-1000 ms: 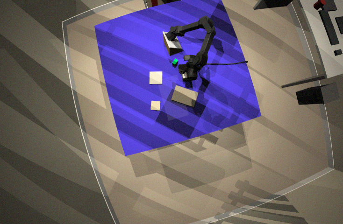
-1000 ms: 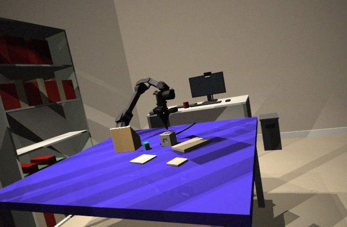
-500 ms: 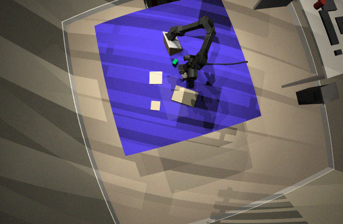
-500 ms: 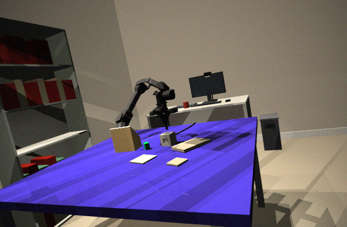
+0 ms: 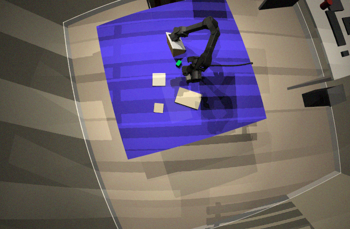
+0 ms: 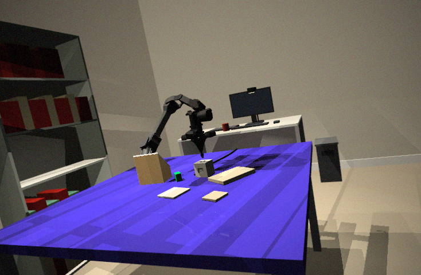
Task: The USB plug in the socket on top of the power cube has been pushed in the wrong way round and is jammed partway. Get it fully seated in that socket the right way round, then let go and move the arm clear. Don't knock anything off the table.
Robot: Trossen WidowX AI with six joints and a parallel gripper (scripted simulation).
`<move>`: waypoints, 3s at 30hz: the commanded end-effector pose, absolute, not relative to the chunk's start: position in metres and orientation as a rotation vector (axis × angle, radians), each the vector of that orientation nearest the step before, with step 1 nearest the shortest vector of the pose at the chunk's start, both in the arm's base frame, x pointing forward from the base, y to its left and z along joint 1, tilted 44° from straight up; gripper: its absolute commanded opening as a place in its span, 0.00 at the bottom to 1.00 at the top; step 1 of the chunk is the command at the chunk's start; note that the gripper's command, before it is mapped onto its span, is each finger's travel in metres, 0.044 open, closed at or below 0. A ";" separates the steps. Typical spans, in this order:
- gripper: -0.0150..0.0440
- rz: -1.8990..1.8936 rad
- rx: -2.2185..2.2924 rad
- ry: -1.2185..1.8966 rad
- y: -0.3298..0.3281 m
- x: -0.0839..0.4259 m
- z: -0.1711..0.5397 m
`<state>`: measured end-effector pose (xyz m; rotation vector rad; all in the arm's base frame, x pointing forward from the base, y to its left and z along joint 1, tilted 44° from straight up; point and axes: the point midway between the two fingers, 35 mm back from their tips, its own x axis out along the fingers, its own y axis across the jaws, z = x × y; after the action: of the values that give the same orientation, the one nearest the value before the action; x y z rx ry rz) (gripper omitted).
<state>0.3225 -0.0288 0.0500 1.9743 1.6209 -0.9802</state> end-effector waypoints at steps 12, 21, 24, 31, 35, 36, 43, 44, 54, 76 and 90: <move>0.25 -1.000 1.973 1.613 -0.029 0.322 0.047; 0.25 -1.008 1.973 1.610 -0.028 0.322 0.046; 0.25 -1.010 1.973 1.609 -0.028 0.322 0.046; 0.25 -1.017 1.973 1.606 -0.028 0.322 0.045; 0.25 -1.020 1.973 1.605 -0.028 0.322 0.044; 0.25 -1.021 1.973 1.605 -0.028 0.322 0.044; 0.25 -1.027 1.973 1.602 -0.027 0.322 0.043; 0.25 -1.028 1.973 1.602 -0.027 0.322 0.043; 0.25 -1.037 1.974 1.599 -0.027 0.322 0.042; 0.25 -1.055 1.974 1.592 -0.026 0.322 0.039; 0.25 -1.055 1.974 1.592 -0.025 0.322 0.038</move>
<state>0.3226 -0.0247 0.0396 1.9754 1.5947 -1.0472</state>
